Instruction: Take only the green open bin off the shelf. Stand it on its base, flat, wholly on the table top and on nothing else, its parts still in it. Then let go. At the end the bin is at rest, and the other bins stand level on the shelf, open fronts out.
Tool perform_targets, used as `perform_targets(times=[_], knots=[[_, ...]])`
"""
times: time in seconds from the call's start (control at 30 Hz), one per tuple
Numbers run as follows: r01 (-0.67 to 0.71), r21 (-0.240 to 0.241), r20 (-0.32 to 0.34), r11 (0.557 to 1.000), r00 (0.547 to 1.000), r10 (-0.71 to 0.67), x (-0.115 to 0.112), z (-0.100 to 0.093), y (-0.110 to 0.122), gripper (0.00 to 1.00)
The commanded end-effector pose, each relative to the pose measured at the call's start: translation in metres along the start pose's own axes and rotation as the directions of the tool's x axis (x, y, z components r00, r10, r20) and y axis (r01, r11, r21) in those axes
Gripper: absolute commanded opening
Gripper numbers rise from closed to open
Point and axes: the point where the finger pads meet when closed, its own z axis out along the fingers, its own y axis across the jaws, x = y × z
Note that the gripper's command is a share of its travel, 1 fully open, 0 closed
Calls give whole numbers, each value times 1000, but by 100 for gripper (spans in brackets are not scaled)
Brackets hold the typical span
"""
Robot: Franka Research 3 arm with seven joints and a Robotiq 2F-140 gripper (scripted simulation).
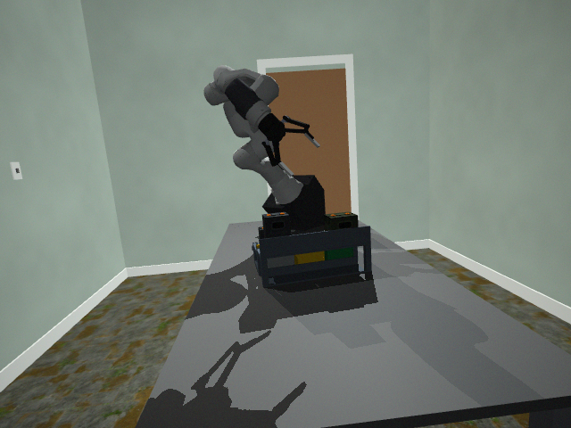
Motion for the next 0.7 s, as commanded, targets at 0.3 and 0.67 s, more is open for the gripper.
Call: perform_targets(times=[0.3,0.67], knots=[[0,0,0,1000,1000,0,0,0,0,100],[0,0,0,1000,1000,0,25,-9,-14,57]])
